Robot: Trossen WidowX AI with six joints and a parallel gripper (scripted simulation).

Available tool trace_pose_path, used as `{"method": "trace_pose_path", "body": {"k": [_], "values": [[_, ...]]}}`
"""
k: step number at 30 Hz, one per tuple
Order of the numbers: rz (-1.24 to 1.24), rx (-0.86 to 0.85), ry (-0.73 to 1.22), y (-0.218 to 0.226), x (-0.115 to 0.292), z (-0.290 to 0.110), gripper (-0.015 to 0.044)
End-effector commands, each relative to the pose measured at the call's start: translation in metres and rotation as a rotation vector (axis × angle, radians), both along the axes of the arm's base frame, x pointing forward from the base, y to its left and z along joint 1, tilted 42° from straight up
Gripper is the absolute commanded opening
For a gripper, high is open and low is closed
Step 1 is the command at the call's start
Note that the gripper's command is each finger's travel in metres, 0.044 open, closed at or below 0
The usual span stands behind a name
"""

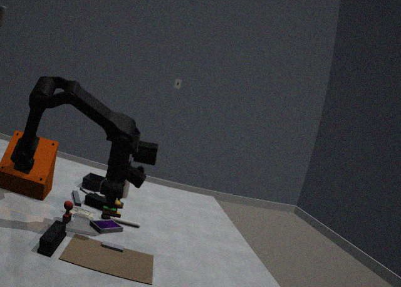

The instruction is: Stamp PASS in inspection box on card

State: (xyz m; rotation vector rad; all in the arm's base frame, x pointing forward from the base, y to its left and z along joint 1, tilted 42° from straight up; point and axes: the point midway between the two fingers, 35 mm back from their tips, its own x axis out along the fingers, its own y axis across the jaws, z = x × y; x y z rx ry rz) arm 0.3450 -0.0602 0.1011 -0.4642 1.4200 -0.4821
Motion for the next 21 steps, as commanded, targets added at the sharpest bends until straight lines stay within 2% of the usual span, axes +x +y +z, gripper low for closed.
{"method": "trace_pose_path", "body": {"k": [1,21], "values": [[0.003,-0.001,0.004,-0.0019,-0.0003,-0.0033,0.0000],[0.003,-0.001,0.003,-0.0108,0.0006,-0.0130,0.0000]]}}
